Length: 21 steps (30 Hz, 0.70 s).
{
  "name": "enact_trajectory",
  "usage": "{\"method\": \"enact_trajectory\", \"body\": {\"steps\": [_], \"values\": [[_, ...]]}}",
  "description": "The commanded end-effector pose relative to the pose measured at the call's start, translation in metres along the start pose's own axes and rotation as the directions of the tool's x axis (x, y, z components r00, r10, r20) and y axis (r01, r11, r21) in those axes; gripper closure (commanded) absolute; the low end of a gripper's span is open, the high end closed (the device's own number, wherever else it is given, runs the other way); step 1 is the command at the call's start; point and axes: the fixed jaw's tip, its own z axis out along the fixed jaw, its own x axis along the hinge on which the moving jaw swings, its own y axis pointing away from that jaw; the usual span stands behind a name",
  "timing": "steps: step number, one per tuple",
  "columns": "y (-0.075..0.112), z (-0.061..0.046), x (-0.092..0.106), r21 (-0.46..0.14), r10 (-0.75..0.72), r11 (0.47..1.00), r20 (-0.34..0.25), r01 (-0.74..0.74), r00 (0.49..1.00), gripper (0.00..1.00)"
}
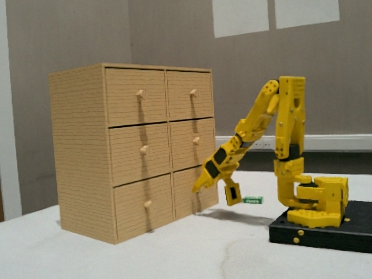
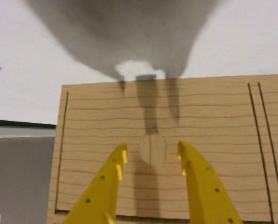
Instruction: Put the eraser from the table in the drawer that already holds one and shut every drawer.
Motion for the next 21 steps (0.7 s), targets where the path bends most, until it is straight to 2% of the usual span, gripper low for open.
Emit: {"method": "enact_trajectory", "body": {"steps": [1,21], "values": [[-0.0028,0.0010,-0.0071,0.009,-0.012,1.000,0.022,0.011,1.000,0.79],[-0.0028,0.0004,-0.0090,0.009,-0.012,1.000,0.022,0.012,1.000,0.79]]}}
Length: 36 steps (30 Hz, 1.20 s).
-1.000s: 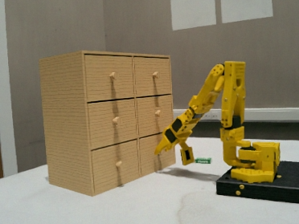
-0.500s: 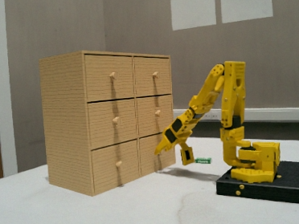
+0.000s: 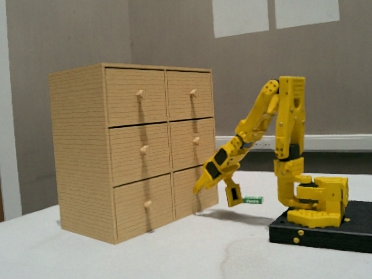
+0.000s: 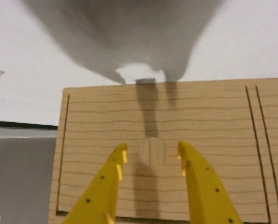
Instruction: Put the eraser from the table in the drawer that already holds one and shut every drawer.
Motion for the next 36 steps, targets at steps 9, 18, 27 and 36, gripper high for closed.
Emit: {"method": "enact_trajectory", "body": {"steps": [9,18,27,36], "values": [[-0.0027,0.0005,-0.0065,0.008,-0.012,1.000,0.017,0.012,1.000,0.79],[-0.0027,0.0005,-0.0065,0.008,-0.012,1.000,0.017,0.012,1.000,0.79],[-0.0027,0.0005,-0.0065,0.008,-0.012,1.000,0.017,0.012,1.000,0.84],[-0.0027,0.0005,-0.0065,0.008,-0.012,1.000,0.017,0.012,1.000,0.89]]}}
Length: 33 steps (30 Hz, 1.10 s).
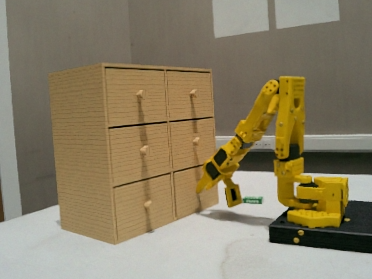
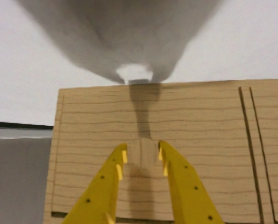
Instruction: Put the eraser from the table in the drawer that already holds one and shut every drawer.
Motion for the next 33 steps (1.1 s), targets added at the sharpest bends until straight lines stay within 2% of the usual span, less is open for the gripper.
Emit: {"method": "enact_trajectory", "body": {"steps": [1,16,33], "values": [[0.0010,0.0004,-0.0060,-0.004,-0.005,1.000,0.017,0.005,1.000,0.89],[0.0010,0.0004,-0.0060,-0.004,-0.005,1.000,0.017,0.005,1.000,1.00],[0.0010,0.0004,-0.0060,-0.004,-0.005,1.000,0.017,0.005,1.000,1.00]]}}
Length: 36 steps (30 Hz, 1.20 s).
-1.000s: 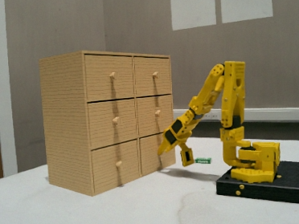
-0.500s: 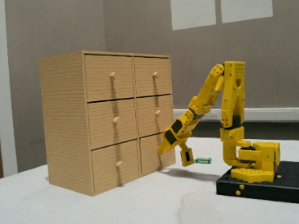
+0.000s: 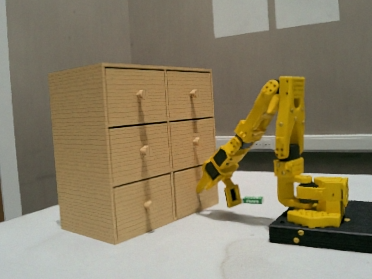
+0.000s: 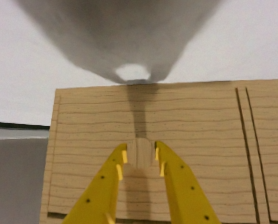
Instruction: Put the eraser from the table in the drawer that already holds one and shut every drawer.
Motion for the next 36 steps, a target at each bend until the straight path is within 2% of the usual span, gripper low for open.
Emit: {"method": "enact_trajectory", "body": {"steps": [1,17,36], "values": [[0.0029,0.0004,-0.0059,-0.011,0.000,1.000,0.016,0.000,1.000,1.00],[0.0019,-0.0073,-0.0060,-0.008,0.015,1.000,0.015,-0.015,1.000,1.00],[0.0018,-0.0082,-0.0060,-0.008,0.016,1.000,0.015,-0.016,1.000,1.00]]}}
